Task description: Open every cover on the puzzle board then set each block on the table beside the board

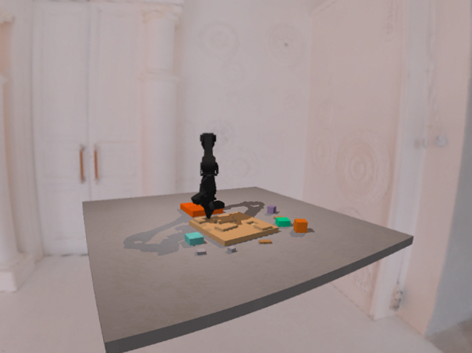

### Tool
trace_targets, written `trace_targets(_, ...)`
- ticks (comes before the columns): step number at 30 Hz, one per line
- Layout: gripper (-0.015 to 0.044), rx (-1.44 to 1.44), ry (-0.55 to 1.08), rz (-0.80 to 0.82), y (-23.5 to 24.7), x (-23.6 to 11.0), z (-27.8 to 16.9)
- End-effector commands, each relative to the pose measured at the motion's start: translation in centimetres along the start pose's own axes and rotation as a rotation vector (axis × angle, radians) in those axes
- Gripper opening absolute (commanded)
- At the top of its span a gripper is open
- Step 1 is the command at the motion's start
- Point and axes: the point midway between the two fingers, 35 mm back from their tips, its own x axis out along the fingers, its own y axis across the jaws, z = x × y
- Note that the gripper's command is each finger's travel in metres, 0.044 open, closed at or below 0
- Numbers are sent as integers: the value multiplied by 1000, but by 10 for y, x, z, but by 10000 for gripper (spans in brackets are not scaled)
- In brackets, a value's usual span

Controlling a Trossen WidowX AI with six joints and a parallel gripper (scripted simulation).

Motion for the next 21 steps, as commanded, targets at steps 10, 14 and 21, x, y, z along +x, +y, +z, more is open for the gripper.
trace_targets(10,0,0,-11,4,1,-18,6)
trace_targets(14,0,0,-11,4,1,-24,6)
trace_targets(21,0,0,-11,4,1,-33,7)
